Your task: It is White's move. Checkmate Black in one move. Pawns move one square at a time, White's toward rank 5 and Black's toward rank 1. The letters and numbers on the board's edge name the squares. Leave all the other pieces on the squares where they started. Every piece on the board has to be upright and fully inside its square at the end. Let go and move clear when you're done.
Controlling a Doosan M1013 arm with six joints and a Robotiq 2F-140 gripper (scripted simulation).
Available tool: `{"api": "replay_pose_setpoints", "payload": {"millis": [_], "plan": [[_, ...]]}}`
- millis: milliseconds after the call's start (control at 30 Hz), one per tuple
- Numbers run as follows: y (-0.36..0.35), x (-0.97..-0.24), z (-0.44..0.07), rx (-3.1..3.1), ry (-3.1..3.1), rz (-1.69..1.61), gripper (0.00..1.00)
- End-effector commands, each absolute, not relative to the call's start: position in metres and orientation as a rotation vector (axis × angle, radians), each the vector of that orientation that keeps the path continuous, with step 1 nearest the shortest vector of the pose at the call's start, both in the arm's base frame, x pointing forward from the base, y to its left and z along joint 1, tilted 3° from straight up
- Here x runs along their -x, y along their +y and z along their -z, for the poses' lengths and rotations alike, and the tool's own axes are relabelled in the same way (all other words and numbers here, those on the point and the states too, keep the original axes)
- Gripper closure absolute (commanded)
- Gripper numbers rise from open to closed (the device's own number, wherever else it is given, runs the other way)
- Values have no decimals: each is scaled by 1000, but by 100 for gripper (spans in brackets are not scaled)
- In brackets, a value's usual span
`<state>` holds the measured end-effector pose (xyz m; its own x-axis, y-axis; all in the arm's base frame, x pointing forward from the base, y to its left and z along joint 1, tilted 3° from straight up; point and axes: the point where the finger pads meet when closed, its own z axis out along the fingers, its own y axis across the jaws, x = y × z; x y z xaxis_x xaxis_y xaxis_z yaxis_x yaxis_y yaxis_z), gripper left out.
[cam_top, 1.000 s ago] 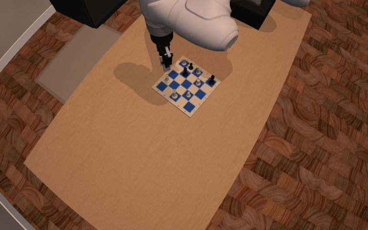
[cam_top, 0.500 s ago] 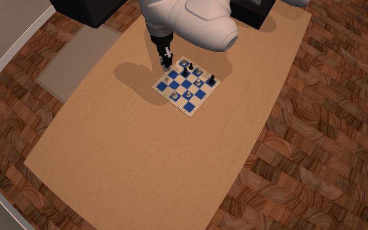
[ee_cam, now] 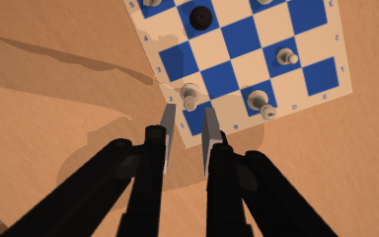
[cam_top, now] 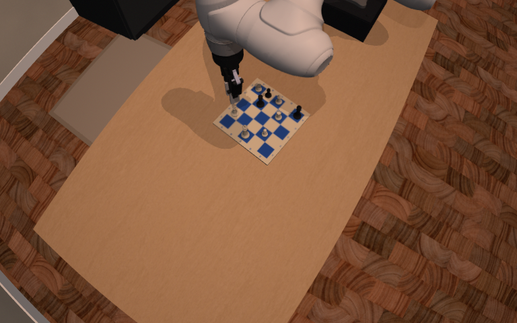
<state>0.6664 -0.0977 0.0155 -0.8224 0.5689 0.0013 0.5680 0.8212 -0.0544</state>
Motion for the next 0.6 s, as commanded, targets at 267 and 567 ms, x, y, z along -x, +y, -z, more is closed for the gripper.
{"api": "replay_pose_setpoints", "payload": {"millis": [267,567], "plan": [[-98,-666,-2,931,-2981,-80,75],[-99,-666,11,931,-2981,-80,75]]}}
